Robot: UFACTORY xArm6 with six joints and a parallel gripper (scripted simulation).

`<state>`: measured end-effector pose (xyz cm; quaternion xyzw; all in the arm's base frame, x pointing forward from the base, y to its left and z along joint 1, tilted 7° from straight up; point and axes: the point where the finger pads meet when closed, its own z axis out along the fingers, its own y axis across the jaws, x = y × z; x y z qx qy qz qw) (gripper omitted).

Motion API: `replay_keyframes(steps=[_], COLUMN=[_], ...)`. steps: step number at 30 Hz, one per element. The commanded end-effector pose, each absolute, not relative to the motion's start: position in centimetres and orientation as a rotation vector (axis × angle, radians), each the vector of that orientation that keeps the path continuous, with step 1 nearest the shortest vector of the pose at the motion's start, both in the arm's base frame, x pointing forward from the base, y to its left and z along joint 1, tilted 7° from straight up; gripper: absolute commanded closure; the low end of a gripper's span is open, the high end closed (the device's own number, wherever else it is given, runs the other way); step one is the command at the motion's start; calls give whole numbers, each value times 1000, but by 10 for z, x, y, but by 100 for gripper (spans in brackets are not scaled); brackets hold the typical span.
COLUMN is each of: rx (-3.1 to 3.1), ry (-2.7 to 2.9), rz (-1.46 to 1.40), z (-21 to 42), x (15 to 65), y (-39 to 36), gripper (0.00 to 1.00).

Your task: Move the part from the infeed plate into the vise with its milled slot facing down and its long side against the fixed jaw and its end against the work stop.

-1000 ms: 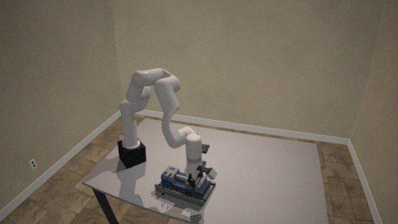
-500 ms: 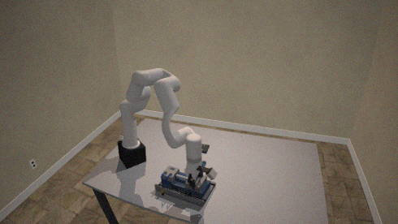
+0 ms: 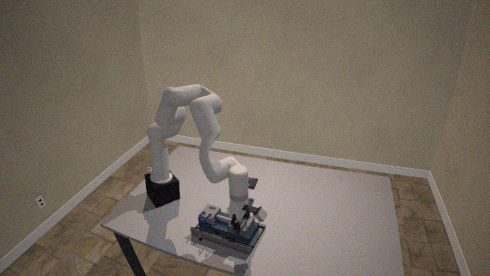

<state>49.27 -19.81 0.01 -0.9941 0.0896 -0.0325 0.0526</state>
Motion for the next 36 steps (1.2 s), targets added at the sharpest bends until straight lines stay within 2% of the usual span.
replay_keyframes(steps=[1,15,16,36], rx=[-3024,-3024,-3024,-3024], ry=[273,273,273,273], rz=[-106,-106,-106,-106], z=[2,2,2,2], x=[494,494,494,494], y=[-199,-199,-199,-199], gripper=[100,100,19,19])
